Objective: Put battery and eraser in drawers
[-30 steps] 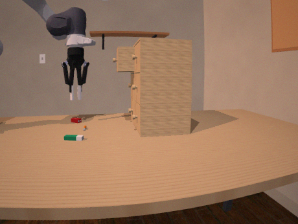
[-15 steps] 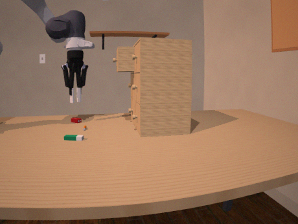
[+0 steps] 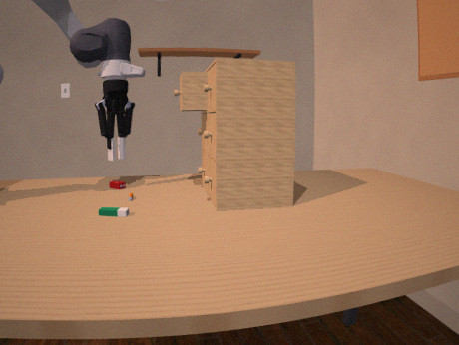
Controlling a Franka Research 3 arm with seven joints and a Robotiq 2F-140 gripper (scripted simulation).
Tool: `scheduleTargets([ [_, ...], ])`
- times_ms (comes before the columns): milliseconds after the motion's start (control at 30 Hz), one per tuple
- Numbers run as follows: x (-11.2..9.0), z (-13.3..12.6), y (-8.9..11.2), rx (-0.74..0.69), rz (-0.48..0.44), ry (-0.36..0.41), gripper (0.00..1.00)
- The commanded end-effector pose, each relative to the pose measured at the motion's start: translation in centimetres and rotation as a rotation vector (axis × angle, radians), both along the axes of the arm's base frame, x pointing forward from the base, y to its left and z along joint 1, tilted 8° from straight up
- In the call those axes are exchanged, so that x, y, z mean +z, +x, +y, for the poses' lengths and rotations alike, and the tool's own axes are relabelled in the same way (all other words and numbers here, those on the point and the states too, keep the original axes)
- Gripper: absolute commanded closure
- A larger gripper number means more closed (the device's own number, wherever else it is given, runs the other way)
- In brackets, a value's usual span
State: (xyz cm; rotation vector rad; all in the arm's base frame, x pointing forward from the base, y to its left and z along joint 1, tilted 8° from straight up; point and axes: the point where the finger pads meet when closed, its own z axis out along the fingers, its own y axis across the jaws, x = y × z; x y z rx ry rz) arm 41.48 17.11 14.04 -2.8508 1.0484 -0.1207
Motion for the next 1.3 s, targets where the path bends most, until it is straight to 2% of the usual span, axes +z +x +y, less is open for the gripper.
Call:
scheduleTargets([
  [0,-0.07,-0.04,0.04,0.025,-0.004,-0.003,0.80],
  [1267,-0.97,0.57,-0.28,0.109,-0.011,-0.010,0.80],
])
